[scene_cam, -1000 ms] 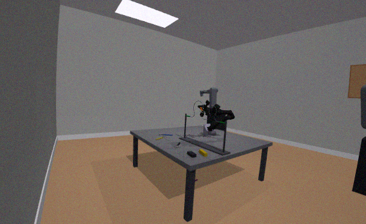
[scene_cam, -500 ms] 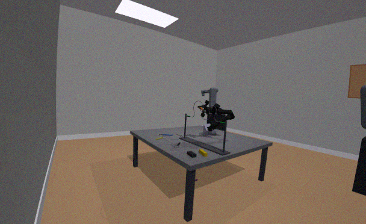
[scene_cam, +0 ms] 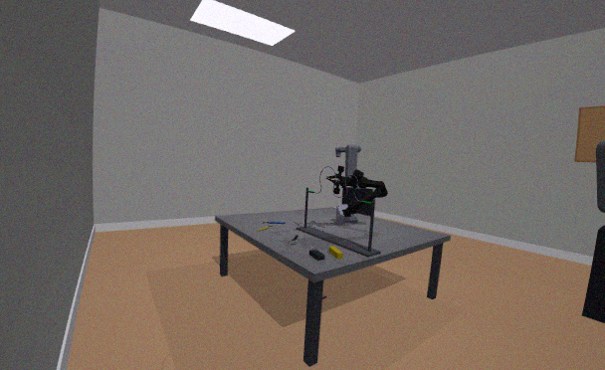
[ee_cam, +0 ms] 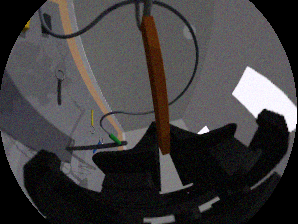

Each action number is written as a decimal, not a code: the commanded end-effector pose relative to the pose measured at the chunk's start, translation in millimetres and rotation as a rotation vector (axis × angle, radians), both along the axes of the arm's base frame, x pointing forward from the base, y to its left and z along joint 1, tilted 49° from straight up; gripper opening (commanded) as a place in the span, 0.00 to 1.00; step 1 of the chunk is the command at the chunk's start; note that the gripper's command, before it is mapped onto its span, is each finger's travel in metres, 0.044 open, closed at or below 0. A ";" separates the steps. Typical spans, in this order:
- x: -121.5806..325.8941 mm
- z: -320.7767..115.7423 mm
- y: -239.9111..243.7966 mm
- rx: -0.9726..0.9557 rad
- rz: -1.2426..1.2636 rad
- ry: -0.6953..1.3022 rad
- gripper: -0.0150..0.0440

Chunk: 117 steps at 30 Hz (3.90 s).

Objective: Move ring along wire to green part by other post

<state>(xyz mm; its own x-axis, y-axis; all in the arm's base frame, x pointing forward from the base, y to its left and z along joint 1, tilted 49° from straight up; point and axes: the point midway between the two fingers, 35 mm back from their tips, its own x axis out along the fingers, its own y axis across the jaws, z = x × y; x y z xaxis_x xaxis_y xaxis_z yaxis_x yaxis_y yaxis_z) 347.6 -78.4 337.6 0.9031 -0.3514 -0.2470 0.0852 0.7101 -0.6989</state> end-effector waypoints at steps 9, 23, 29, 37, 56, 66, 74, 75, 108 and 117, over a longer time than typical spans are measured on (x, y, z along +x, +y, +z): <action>0.3 -0.9 5.2 0.162 0.007 0.005 0.00; 0.1 -4.0 11.4 0.346 0.013 0.020 0.00; -0.1 -5.0 14.3 0.424 0.015 0.026 0.00; -0.3 -6.0 18.1 0.530 0.019 0.034 0.00; -0.8 -6.7 27.6 0.779 0.028 0.054 0.00; -1.1 -6.2 32.5 0.910 0.033 0.064 0.00; -1.3 -5.2 36.3 1.015 0.037 0.072 0.00; -1.3 -5.1 36.8 1.029 0.037 0.073 0.00; -2.4 3.0 50.6 1.462 0.053 0.103 0.00; -2.7 6.2 53.7 1.580 0.057 0.111 0.00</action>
<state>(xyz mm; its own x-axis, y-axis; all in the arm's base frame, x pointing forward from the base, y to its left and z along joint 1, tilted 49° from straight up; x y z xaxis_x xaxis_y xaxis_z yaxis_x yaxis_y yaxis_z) 345.0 -25.6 343.4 0.8610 0.3274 -0.3891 0.0327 0.7280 0.6848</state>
